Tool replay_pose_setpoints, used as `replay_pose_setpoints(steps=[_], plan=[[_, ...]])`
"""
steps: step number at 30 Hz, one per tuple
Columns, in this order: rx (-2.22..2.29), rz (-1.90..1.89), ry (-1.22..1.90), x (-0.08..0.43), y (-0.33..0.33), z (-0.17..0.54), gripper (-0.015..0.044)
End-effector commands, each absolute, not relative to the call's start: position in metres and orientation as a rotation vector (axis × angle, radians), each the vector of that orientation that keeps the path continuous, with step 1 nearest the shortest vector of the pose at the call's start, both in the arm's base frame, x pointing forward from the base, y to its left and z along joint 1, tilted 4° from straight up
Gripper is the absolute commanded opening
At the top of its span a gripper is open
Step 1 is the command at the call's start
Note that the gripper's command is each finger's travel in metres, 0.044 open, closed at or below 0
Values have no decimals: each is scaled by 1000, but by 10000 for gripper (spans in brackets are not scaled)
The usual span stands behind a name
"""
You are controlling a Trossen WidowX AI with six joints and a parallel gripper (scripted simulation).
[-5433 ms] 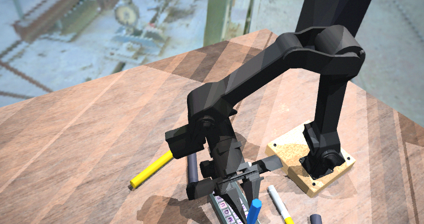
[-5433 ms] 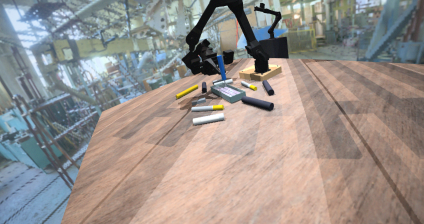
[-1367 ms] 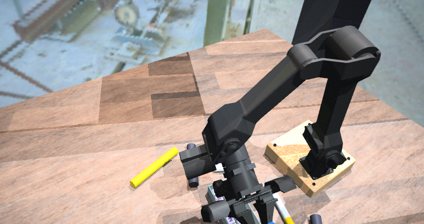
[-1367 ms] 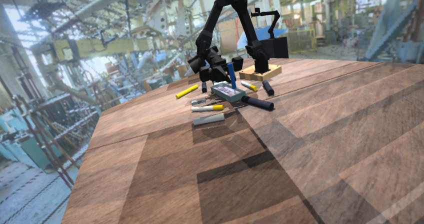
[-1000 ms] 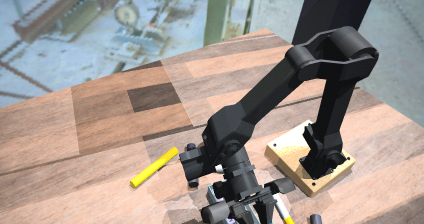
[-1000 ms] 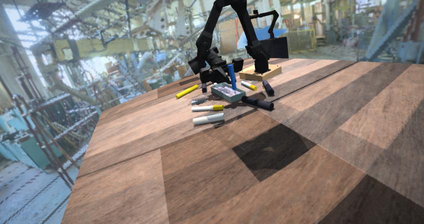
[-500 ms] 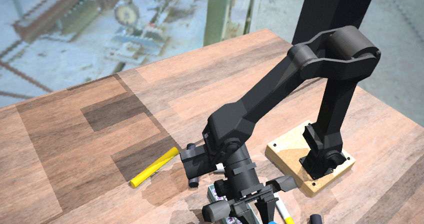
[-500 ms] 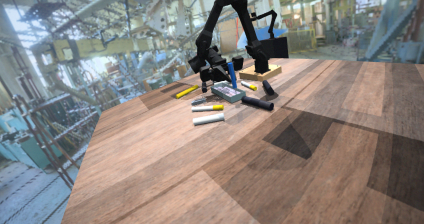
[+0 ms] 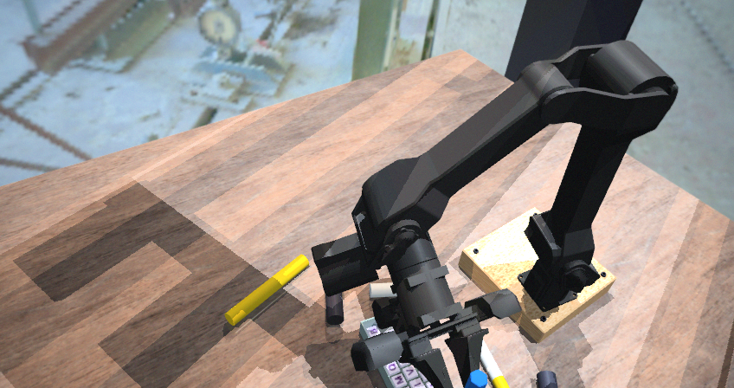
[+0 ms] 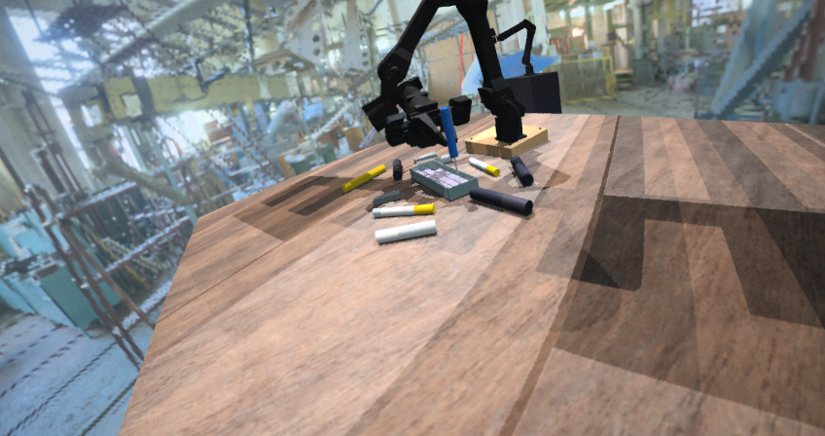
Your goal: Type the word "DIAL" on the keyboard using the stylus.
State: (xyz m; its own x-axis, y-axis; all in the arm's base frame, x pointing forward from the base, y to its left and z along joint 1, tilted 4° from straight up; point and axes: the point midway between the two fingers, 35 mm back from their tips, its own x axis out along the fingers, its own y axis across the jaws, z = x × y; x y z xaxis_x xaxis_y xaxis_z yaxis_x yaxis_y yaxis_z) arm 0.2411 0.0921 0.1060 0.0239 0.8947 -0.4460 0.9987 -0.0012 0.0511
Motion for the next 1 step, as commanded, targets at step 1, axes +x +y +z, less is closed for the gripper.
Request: replay_pose_setpoints(steps=[1], plan=[[1957, -409, 1932, 241, 92, 106, 81]])
